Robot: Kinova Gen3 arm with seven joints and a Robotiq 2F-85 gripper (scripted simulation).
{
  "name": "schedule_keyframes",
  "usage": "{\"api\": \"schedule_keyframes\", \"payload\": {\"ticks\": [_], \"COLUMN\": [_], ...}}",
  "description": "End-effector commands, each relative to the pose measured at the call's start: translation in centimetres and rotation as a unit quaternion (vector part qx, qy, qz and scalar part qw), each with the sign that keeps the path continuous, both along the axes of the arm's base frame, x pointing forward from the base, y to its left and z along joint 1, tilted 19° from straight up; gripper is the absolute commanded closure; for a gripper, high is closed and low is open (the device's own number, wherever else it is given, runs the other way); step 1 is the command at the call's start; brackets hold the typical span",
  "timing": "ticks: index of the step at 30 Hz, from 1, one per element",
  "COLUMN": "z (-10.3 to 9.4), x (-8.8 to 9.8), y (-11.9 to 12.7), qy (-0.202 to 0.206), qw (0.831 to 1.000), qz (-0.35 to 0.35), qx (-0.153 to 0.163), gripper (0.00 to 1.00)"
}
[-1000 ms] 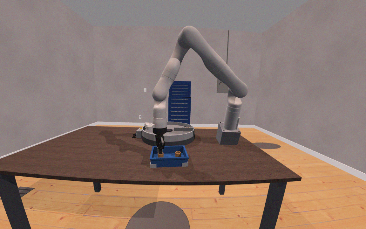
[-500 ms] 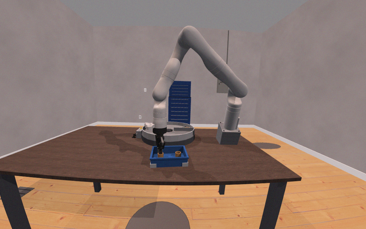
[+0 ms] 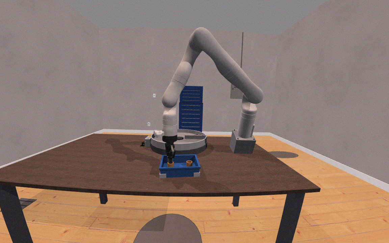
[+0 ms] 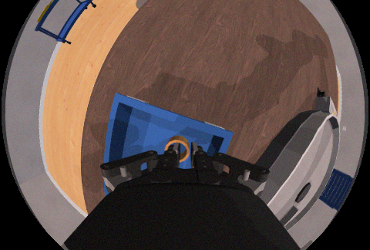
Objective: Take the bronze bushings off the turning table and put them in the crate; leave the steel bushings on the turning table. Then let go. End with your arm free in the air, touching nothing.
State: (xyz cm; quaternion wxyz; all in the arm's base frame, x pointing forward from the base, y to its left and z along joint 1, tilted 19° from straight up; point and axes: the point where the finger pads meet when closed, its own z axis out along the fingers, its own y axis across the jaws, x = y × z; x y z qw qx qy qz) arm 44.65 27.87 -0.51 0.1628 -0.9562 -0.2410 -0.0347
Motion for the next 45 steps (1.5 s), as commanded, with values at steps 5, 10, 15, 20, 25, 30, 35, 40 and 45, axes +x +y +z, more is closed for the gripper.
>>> {"api": "schedule_keyframes", "payload": {"ticks": [5,10,15,20,25,30,35,40,45], "z": [0.08,0.08,0.08,0.08,0.08,0.08,0.54,0.54,0.54], "x": [0.08,0.08,0.08,0.08,0.08,0.08,0.07,0.07,0.07], "y": [-0.01,-0.01,-0.01,-0.01,-0.01,-0.01,-0.19,-0.19,-0.19], "qy": [-0.001,-0.001,-0.001,-0.001,-0.001,-0.001,-0.001,-0.001,-0.001], "qw": [1.000,1.000,1.000,1.000,1.000,1.000,1.000,1.000,1.000], "qz": [0.000,0.000,0.000,0.000,0.000,0.000,0.000,0.000,0.000], "qx": [0.000,0.000,0.000,0.000,0.000,0.000,0.000,0.000,0.000], "gripper": [0.84,0.84,0.84,0.84,0.84,0.84,0.84,0.84,0.84]}}
